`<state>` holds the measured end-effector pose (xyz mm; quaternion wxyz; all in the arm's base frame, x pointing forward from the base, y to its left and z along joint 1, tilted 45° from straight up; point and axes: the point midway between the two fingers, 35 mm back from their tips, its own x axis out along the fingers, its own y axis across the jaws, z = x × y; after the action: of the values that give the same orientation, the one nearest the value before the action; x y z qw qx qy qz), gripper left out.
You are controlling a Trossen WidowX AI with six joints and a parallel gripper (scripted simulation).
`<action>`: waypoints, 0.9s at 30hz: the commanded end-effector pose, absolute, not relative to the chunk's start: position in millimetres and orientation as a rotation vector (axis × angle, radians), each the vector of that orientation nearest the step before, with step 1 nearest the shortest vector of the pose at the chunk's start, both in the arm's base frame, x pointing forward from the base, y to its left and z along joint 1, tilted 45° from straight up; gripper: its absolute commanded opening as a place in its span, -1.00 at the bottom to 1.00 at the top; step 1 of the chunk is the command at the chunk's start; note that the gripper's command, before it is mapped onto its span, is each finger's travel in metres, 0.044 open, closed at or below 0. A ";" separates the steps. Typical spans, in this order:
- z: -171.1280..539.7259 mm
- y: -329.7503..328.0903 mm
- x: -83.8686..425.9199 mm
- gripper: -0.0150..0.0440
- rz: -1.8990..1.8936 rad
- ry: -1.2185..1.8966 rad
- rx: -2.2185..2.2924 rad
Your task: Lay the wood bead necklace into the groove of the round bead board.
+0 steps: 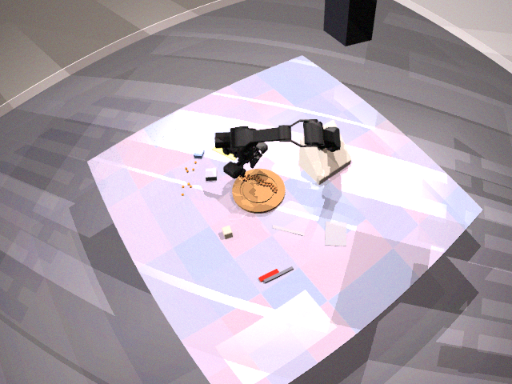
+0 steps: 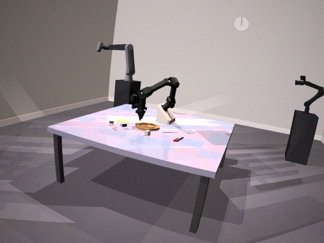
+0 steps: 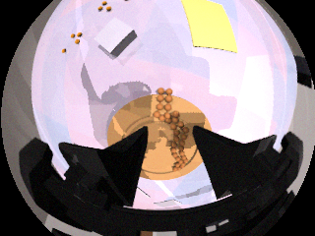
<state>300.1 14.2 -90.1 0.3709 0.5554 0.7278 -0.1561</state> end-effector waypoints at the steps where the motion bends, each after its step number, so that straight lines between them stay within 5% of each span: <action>1: -98.9 1.5 307.8 0.36 -0.452 1.879 1.451; 27: -120.1 22.4 305.0 0.36 -0.450 1.875 1.451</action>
<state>310.0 16.6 -114.8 0.3648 0.5621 0.7221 -0.1719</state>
